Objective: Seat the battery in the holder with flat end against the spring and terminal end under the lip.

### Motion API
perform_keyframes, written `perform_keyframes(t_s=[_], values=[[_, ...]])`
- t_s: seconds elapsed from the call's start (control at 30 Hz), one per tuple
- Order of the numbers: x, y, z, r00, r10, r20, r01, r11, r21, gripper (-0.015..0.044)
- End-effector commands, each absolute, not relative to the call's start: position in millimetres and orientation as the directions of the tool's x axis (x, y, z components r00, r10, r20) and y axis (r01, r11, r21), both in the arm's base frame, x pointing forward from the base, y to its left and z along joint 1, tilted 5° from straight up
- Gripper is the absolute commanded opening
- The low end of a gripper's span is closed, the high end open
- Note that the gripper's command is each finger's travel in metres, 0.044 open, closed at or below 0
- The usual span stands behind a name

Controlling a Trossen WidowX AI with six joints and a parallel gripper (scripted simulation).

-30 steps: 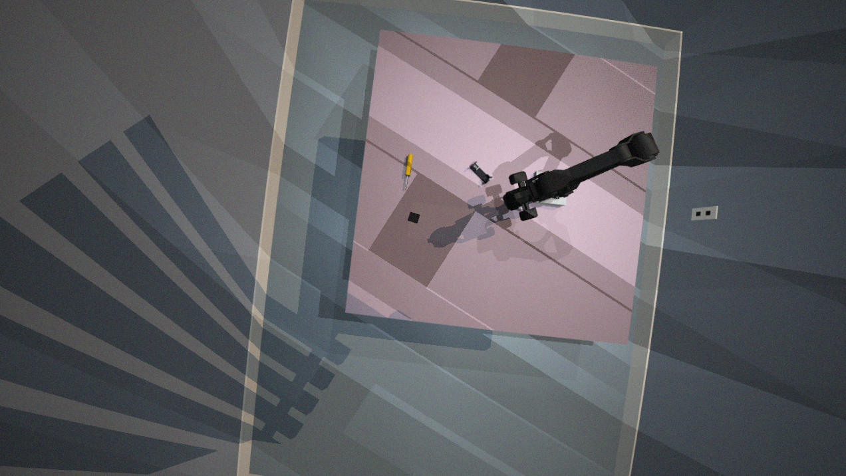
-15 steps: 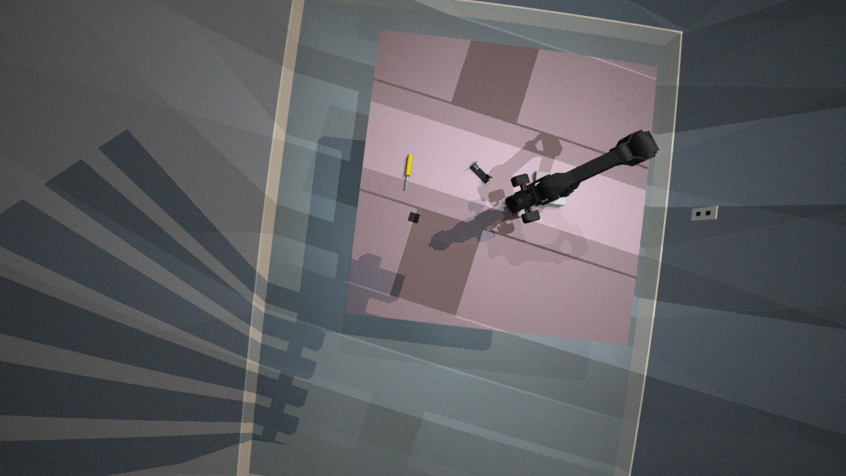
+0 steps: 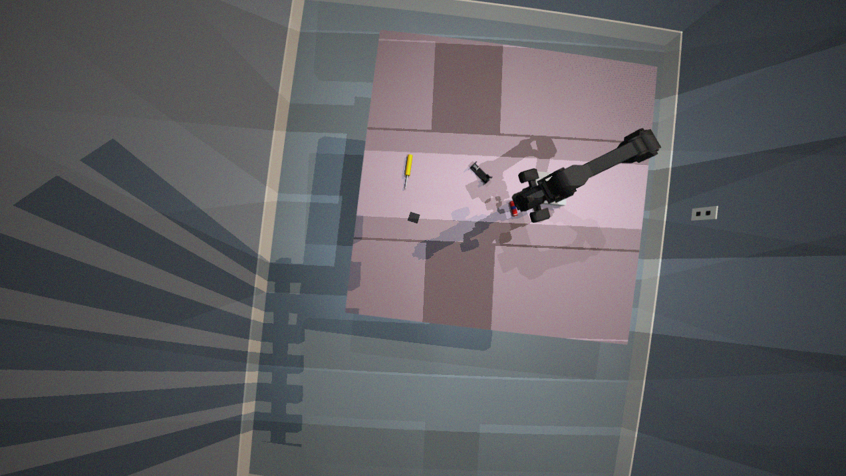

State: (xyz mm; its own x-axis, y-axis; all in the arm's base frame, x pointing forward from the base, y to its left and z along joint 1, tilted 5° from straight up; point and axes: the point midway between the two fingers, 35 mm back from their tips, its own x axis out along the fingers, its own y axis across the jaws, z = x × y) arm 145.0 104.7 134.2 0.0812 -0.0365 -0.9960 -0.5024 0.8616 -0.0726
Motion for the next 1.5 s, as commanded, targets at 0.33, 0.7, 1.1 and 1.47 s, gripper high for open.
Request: perform_keyframes(t_s=[0.33,0.7,1.1,1.47], values=[[145,108,125,0.081,-0.037,-0.996,-0.700,0.709,-0.083,0.0105],[141,121,74,0.083,-0.035,-0.996,-0.941,-0.331,-0.067,0.0230],[140,122,68,0.083,-0.034,-0.996,-0.882,-0.467,-0.057,0.0230],[140,122,68,0.083,-0.034,-0.996,-0.882,-0.467,-0.057,0.0230]])
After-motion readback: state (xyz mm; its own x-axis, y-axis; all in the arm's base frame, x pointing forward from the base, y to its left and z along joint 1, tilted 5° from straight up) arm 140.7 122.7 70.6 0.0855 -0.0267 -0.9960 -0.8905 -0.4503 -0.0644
